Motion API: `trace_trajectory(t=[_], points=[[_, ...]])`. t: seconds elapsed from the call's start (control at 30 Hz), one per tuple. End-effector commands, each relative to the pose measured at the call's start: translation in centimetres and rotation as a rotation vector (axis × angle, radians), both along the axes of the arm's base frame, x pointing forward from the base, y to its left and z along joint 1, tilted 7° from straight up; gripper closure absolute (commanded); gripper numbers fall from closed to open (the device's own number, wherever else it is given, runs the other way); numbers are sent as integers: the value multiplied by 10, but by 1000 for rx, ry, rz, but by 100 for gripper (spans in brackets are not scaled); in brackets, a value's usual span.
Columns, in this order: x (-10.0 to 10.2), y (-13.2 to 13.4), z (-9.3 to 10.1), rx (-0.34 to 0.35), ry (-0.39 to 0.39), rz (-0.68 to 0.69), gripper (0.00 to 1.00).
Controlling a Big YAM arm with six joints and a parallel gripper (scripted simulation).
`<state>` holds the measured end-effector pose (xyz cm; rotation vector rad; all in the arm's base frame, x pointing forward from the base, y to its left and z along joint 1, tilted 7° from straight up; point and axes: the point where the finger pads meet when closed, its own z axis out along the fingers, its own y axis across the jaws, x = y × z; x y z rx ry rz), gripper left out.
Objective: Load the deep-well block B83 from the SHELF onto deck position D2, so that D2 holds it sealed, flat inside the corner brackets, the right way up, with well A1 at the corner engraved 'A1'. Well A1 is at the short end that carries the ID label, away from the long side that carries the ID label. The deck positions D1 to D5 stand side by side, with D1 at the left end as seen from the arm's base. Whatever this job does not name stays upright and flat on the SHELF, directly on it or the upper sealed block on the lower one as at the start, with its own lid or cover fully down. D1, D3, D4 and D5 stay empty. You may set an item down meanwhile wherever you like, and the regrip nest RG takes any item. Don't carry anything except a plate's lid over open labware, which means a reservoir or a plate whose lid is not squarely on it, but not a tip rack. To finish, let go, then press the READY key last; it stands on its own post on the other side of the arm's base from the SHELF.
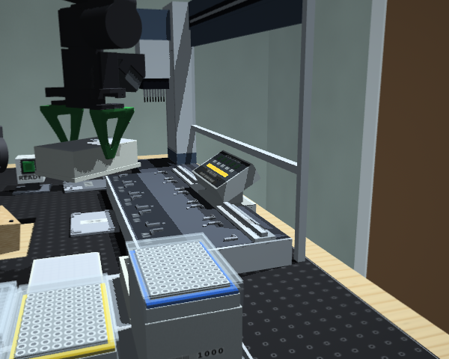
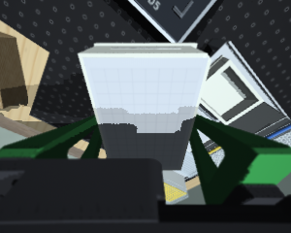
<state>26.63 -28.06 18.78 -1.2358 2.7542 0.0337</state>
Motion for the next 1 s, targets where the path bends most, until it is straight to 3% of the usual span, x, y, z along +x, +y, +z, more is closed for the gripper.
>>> trace_trajectory(t=[0.0, 0.23, 0.97], points=[[15, -19, 34, -82, -67, 110, 100], [15, -19, 34, -95, -70, 208, 100], [15, -19, 34, -94, -70, 207, 100]])
